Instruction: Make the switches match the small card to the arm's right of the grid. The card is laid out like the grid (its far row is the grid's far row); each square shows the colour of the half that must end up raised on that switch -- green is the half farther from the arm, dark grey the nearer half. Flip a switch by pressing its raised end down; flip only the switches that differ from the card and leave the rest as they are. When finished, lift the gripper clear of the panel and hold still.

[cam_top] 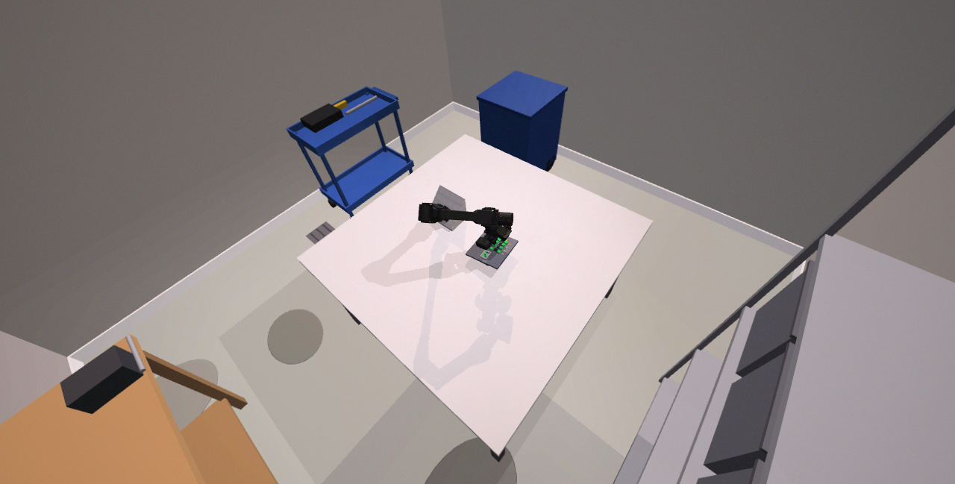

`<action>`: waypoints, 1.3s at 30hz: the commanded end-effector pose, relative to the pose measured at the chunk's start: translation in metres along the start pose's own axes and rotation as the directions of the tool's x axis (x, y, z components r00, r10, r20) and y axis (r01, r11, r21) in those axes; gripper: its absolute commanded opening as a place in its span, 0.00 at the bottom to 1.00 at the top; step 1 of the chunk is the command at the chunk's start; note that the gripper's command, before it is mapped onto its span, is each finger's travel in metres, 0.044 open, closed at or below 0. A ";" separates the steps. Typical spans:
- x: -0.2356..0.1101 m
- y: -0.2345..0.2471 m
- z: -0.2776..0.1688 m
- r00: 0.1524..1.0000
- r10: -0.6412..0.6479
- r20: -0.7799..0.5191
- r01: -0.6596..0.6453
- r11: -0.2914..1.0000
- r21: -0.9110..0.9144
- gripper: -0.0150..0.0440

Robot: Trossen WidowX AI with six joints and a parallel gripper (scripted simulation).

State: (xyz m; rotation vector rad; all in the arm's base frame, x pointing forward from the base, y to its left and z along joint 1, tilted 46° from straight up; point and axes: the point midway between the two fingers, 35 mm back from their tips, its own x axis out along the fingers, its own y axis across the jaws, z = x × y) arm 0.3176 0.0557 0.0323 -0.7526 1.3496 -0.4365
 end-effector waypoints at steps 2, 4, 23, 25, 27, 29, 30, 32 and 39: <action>0.001 0.000 0.000 1.000 -0.004 0.001 0.004 1.000 -0.007 0.25; 0.002 0.000 0.000 1.000 -0.004 0.001 0.004 1.000 -0.007 0.25; 0.004 0.000 0.000 1.000 -0.004 0.001 0.004 1.000 -0.007 0.25; 0.004 0.000 0.000 1.000 -0.004 0.001 0.004 1.000 -0.007 0.25; 0.005 0.000 0.000 1.000 -0.004 0.001 0.004 1.000 -0.007 0.25; 0.005 0.000 0.000 1.000 -0.004 0.001 0.004 1.000 -0.007 0.25; 0.005 0.000 0.000 1.000 -0.004 0.001 0.004 1.000 -0.007 0.25; 0.005 0.000 0.000 1.000 -0.004 0.001 0.004 1.000 -0.007 0.25; -0.060 0.001 -0.002 1.000 -0.001 0.025 0.001 1.000 -0.008 0.25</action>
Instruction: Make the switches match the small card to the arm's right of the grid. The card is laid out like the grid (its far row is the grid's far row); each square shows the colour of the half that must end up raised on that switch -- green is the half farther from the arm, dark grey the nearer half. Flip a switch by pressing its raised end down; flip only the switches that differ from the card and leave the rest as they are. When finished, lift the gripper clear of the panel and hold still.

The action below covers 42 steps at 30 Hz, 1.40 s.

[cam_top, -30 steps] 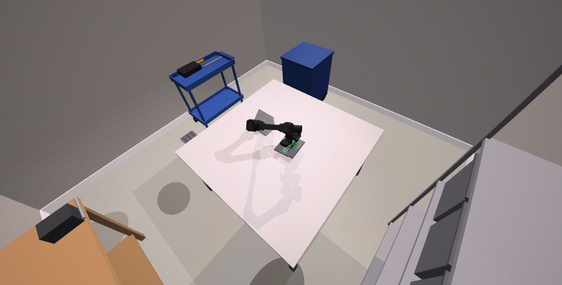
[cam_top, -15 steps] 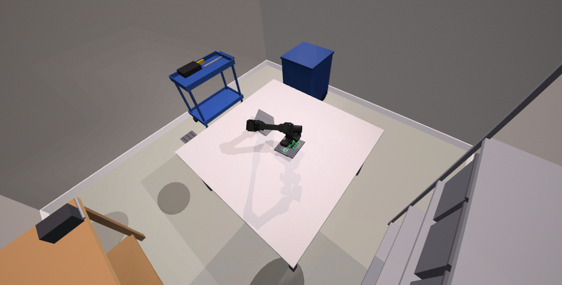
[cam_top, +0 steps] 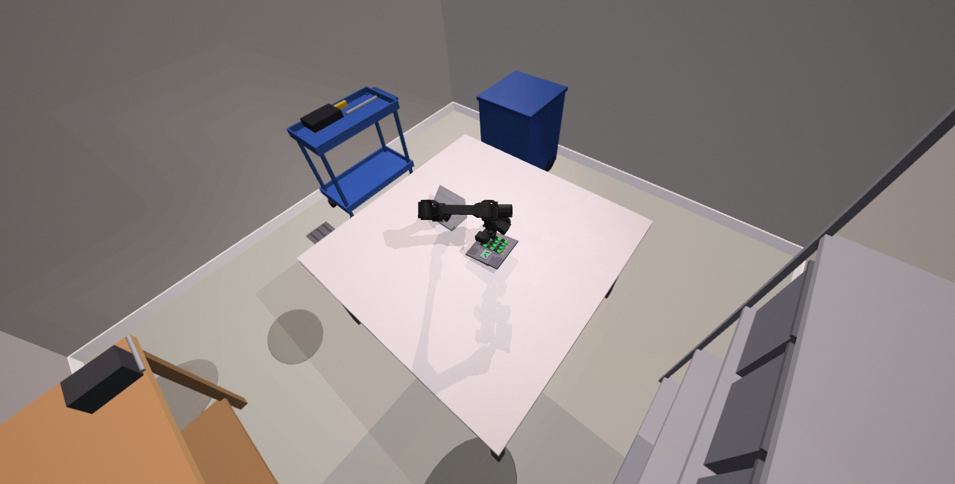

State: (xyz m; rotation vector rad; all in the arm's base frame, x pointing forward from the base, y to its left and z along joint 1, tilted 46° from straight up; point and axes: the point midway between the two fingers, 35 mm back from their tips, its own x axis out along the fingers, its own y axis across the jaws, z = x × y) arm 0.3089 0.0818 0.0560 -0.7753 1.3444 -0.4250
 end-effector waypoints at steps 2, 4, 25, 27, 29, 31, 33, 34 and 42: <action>-0.024 -0.002 -0.001 1.000 0.006 0.016 -0.006 1.000 0.012 0.25; -0.024 -0.003 -0.002 1.000 0.006 0.016 -0.006 1.000 0.012 0.25; 0.022 -0.024 -0.020 0.999 0.002 0.042 -0.003 1.000 0.011 0.25; 0.022 -0.024 -0.020 0.999 0.002 0.042 -0.003 1.000 0.011 0.25; 0.023 -0.024 -0.020 0.999 0.002 0.042 -0.003 1.000 0.011 0.25; 0.025 -0.024 -0.020 0.999 0.002 0.042 -0.003 1.000 0.011 0.25; 0.028 -0.024 -0.020 0.999 0.002 0.042 -0.003 1.000 0.011 0.25; 0.030 -0.024 -0.020 0.999 0.002 0.042 -0.003 1.000 0.012 0.25; 0.036 -0.024 -0.019 0.999 0.002 0.042 -0.002 1.000 0.012 0.25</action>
